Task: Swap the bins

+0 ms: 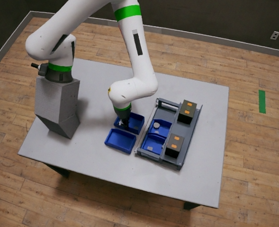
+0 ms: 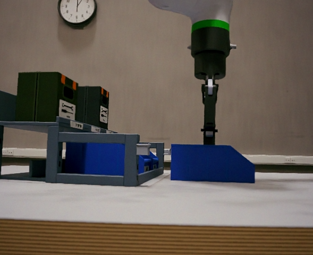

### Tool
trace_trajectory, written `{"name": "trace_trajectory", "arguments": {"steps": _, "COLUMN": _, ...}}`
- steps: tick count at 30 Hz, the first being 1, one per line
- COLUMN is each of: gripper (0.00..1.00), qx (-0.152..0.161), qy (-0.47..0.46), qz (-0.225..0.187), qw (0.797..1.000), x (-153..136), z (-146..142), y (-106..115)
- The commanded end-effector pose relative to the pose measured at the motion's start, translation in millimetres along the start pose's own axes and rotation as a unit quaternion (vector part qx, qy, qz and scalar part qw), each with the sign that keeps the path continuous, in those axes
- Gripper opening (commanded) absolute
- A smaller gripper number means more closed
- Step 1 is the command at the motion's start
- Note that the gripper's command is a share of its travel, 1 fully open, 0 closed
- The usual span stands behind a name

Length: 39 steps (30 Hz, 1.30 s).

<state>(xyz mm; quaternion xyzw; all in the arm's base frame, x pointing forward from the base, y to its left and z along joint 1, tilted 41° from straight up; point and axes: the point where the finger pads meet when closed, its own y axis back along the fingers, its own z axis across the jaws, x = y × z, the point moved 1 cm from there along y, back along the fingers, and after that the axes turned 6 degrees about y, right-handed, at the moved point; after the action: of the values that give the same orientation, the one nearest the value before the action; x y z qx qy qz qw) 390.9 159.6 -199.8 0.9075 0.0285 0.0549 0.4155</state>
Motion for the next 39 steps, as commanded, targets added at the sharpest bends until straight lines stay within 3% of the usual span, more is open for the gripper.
{"name": "trace_trajectory", "arguments": {"steps": 1, "gripper": 0.1, "qx": 0.0, "qy": 0.0, "qz": 0.0, "qw": 1.0, "x": 0.5, "z": 0.3, "y": 0.5}}
{"name": "trace_trajectory", "arguments": {"steps": 13, "gripper": 0.1, "qx": 0.0, "qy": 0.0, "qz": 0.0, "qw": 1.0, "x": 0.5, "z": 0.3, "y": 2.2}}
{"name": "trace_trajectory", "arguments": {"steps": 25, "gripper": 0.1, "qx": 0.0, "qy": 0.0, "qz": 0.0, "qw": 1.0, "x": 0.4, "z": 0.3, "y": 31.4}}
{"name": "trace_trajectory", "arguments": {"steps": 39, "gripper": 0.1, "qx": 0.0, "qy": 0.0, "qz": 0.0, "qw": 1.0, "x": 0.4, "z": 0.3, "y": 34.6}}
